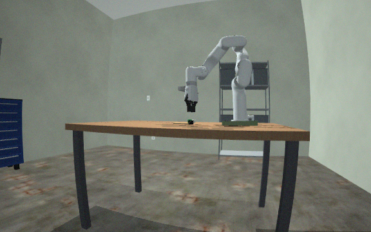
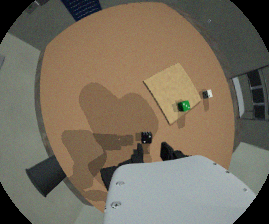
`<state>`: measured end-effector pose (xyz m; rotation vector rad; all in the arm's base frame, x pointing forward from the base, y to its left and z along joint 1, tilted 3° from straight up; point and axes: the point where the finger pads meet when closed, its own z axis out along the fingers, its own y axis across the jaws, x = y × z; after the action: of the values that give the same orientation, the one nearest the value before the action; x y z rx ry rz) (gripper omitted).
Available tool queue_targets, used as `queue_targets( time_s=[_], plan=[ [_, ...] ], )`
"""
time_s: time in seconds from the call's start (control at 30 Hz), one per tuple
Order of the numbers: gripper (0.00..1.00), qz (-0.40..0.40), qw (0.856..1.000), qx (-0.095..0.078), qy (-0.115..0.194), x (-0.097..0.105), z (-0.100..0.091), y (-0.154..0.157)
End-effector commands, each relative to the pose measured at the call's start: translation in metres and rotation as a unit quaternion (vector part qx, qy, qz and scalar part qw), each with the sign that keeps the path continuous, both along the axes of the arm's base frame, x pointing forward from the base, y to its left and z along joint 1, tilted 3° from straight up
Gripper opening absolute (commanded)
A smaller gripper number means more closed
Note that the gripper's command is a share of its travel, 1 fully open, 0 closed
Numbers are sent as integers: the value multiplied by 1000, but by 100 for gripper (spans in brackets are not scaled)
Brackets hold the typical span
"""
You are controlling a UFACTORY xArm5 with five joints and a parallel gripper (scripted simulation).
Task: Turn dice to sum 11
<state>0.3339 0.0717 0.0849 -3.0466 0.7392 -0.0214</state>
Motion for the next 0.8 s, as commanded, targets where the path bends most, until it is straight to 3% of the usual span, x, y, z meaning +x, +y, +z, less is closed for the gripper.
queue_targets(
  time_s=[0.0,0.77],
  plan=[
    [42,0,1000,0,-2,1,1,0],
    [42,0,1000,0,-2,2,-10,0]
  ],
)
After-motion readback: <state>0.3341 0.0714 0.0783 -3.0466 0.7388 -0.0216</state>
